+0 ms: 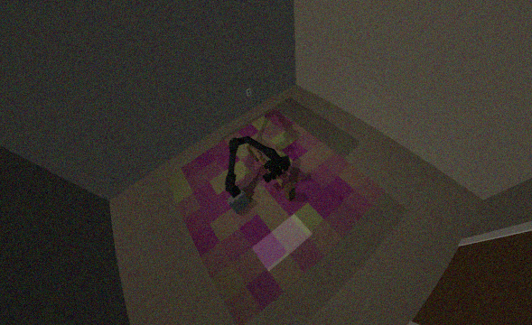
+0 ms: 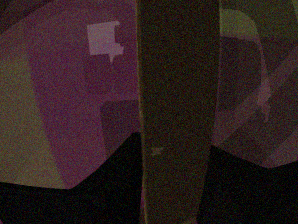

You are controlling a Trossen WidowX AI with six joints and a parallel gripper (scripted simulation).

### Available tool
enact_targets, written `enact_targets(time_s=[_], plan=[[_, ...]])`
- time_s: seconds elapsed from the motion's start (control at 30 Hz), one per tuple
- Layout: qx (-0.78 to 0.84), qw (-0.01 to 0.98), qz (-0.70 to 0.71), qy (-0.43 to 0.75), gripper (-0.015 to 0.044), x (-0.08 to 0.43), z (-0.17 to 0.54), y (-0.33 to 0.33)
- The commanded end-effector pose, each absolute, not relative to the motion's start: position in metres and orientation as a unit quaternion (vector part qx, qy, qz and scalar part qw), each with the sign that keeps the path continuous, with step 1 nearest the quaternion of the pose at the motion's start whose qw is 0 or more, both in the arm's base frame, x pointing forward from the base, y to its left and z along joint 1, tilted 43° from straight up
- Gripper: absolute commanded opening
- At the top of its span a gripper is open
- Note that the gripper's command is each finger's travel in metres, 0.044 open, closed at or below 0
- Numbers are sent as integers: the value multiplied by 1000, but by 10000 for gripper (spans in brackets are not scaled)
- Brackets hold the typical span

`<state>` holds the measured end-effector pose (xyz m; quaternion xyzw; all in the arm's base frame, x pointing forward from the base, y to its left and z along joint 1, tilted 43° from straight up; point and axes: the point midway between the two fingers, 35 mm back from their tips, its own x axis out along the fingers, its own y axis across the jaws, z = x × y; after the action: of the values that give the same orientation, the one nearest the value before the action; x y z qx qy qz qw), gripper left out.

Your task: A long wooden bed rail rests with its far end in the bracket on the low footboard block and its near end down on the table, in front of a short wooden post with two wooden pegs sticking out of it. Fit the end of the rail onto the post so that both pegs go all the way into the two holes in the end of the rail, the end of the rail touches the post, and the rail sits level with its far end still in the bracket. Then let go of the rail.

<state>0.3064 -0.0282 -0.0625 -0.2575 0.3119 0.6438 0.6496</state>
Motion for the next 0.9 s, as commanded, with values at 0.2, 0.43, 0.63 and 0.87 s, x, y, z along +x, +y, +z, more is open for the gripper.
enact_targets(time_s=[0.2,0.43,0.63,0.87], plan=[[-260,654,640,309,0,309,-58,-34],[-260,654,640,309,0,308,-61,-31],[-260,654,640,309,0,308,-62,-30],[-260,654,640,309,0,307,-61,-31]])
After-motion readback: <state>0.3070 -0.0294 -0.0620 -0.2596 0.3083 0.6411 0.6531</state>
